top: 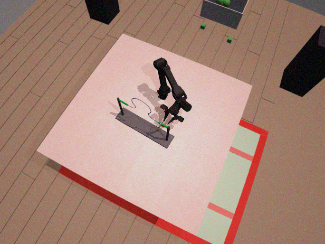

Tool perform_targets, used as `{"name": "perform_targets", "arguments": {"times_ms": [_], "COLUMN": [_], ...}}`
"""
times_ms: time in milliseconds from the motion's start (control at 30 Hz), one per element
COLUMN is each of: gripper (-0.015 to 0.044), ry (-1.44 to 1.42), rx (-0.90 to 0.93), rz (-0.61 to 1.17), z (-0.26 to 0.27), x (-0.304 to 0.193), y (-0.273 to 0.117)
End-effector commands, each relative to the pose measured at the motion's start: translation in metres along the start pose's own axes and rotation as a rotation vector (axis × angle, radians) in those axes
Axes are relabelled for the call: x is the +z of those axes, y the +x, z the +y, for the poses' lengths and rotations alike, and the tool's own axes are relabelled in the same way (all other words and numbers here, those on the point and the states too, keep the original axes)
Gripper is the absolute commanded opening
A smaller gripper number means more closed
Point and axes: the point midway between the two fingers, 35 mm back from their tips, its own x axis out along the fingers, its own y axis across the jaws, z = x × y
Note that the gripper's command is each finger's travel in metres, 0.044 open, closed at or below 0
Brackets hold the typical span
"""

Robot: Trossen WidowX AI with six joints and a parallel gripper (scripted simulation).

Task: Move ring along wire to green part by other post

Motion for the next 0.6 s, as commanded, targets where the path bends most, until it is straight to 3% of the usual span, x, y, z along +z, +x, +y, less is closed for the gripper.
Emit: {"name": "perform_targets", "arguments": {"times_ms": [0, 167, 333, 567], "gripper": [0.0186, 0.0317, 0.0440, 0.0440], "ry": [0.000, -0.001, -0.001, -0.001], "rx": [0.000, 0.001, 0.001, 0.001], "rz": [0.001, -0.002, -0.004, -0.004], "z": [0.000, -0.001, -0.002, -0.002], "x": [0.000, 0.001, 0.001, 0.001], "y": [-0.002, -0.047, -0.049, -0.049]}}
